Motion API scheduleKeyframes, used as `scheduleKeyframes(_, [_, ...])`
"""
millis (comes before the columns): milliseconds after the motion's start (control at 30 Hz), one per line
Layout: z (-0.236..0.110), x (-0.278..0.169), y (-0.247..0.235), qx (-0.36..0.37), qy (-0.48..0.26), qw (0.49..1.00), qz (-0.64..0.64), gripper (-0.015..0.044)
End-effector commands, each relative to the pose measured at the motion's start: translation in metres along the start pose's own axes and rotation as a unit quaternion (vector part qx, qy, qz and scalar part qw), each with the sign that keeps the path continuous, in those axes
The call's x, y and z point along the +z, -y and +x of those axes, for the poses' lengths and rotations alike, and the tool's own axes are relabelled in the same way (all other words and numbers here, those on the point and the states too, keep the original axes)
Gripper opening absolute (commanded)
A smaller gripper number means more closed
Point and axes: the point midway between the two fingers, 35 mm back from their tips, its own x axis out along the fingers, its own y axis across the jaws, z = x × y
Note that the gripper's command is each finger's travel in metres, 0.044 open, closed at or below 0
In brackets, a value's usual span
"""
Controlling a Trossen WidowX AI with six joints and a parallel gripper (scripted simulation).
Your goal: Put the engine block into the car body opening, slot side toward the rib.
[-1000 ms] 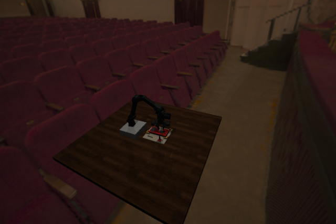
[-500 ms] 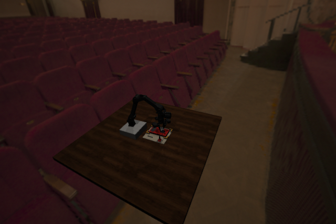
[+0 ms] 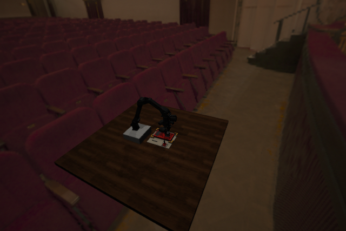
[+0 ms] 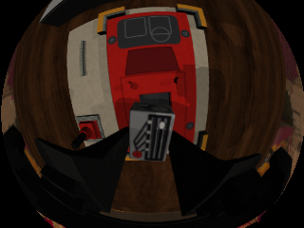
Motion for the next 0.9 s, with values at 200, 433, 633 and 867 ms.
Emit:
scheduleKeyframes(200, [0.0030,0.0047,0.0082,-0.003,0.001,0.994,-0.105,0.0053])
scheduleKeyframes(433, [0.0029,0.0047,0.0081,-0.003,0.001,0.994,-0.107,0.0159])
scheduleKeyframes(633, [0.0030,0.0047,0.0082,-0.003,0.001,0.994,-0.109,0.0159])
scheduleKeyframes(867, [0.0031,0.0046,0.0091,-0.003,0.001,0.991,-0.131,0.0159])
